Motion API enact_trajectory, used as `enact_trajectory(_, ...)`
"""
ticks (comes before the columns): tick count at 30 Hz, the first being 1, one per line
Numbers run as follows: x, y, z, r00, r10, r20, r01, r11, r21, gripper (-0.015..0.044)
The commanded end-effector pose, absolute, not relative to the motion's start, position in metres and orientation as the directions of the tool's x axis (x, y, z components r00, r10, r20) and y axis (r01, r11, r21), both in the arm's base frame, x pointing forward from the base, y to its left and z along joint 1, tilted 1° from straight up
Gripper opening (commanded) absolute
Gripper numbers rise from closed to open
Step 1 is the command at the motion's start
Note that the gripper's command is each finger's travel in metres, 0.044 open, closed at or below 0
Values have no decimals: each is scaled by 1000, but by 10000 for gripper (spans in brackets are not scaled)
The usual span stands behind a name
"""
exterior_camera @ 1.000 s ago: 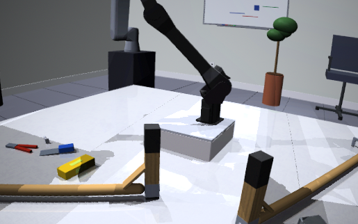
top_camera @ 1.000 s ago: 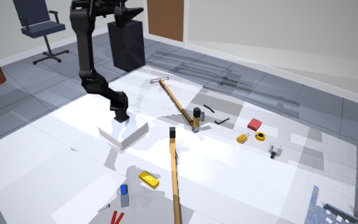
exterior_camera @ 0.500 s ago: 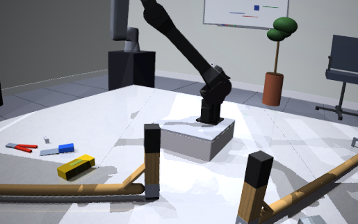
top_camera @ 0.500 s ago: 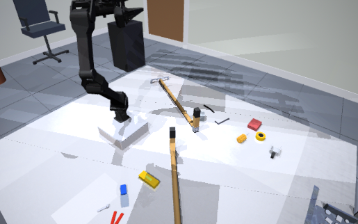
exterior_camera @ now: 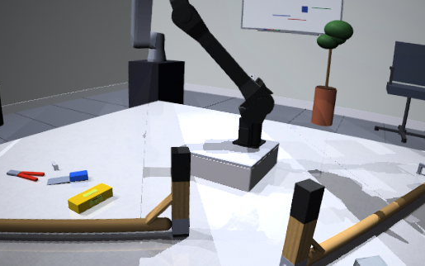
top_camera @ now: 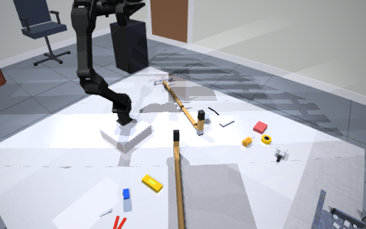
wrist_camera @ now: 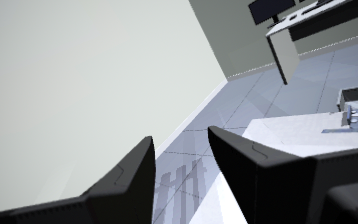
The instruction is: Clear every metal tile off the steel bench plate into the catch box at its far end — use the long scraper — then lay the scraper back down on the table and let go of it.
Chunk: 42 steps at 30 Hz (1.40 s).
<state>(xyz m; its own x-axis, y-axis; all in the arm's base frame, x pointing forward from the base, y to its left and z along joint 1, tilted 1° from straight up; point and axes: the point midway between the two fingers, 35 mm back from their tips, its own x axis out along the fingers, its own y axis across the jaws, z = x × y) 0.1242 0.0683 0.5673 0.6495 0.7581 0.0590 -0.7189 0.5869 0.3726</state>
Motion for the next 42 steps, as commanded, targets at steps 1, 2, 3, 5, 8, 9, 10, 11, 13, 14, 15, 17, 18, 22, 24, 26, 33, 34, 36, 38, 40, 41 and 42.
enact_trajectory(1,117,78,566,656,753,50,-730,617,294,46)
enact_trajectory(2,116,80,566,657,752,49,-732,622,277,20)
enact_trajectory(3,115,81,566,658,751,47,-734,627,261,0)
enact_trajectory(5,114,84,565,660,750,43,-737,636,227,0)
enact_trajectory(8,111,89,564,664,747,37,-740,649,177,0)
enact_trajectory(9,110,91,564,665,746,35,-741,652,160,0)
enact_trajectory(10,109,93,563,666,745,33,-741,656,143,0)
enact_trajectory(11,108,94,563,667,744,30,-741,659,126,0)
enact_trajectory(13,107,98,562,669,743,26,-741,665,93,0)
enact_trajectory(14,106,99,562,670,742,23,-741,667,76,0)
enact_trajectory(15,105,101,561,671,741,21,-740,670,59,0)
enact_trajectory(17,104,104,560,674,739,15,-739,673,25,0)
enact_trajectory(18,103,106,560,675,738,13,-738,675,8,0)
enact_trajectory(22,101,113,558,679,734,2,-732,678,-59,0)
enact_trajectory(24,100,117,557,682,731,-4,-729,679,-93,0)
enact_trajectory(26,99,120,555,684,729,-10,-724,678,-126,0)
enact_trajectory(33,97,133,550,693,721,-34,-705,667,-240,0)
enact_trajectory(34,97,134,550,694,719,-37,-702,664,-256,0)
enact_trajectory(36,96,138,548,696,716,-44,-696,658,-287,0)
enact_trajectory(38,96,141,546,699,714,-52,-689,651,-318,0)
enact_trajectory(40,96,145,545,701,711,-59,-682,643,-349,0)
enact_trajectory(41,96,147,544,702,709,-63,-678,639,-364,0)
enact_trajectory(42,96,148,543,704,707,-67,-674,634,-379,0)
